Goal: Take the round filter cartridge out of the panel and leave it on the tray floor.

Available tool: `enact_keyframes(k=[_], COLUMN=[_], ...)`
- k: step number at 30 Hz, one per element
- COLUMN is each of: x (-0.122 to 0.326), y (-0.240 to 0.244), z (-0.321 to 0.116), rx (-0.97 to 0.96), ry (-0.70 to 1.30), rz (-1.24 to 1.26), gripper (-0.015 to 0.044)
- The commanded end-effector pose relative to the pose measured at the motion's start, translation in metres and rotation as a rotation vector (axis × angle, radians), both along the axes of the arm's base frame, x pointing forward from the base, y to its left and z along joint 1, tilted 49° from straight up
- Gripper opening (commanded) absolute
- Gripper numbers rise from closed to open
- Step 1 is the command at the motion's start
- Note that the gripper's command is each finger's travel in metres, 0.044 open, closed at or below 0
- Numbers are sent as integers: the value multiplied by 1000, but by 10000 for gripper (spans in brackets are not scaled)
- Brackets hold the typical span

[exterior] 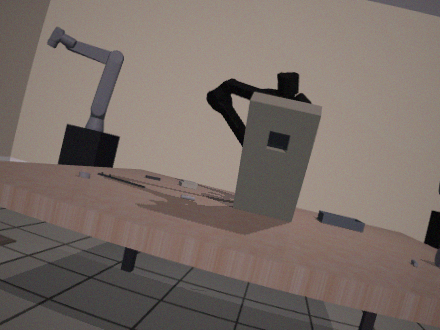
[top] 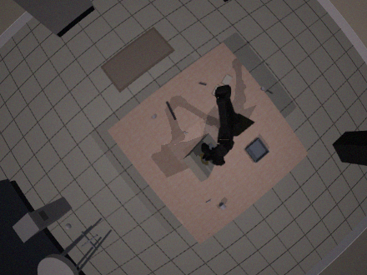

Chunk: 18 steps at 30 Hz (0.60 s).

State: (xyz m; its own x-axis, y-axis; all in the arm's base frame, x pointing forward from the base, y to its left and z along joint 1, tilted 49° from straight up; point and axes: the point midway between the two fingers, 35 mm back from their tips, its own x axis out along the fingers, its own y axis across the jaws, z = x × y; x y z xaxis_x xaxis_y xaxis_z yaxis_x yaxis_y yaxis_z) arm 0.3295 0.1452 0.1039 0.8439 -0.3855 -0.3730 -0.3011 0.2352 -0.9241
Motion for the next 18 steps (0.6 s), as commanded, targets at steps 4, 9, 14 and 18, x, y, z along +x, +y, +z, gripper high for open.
enact_keyframes(k=[4,9,14,18], x=[3,3,3,1], y=[-1,-1,-1,0], z=[-1,-1,-1,-1], rx=[227,374,487,451], ry=[-93,-160,-211,-192], rz=[-96,-162,-213,-197], gripper=[0,0,0,0])
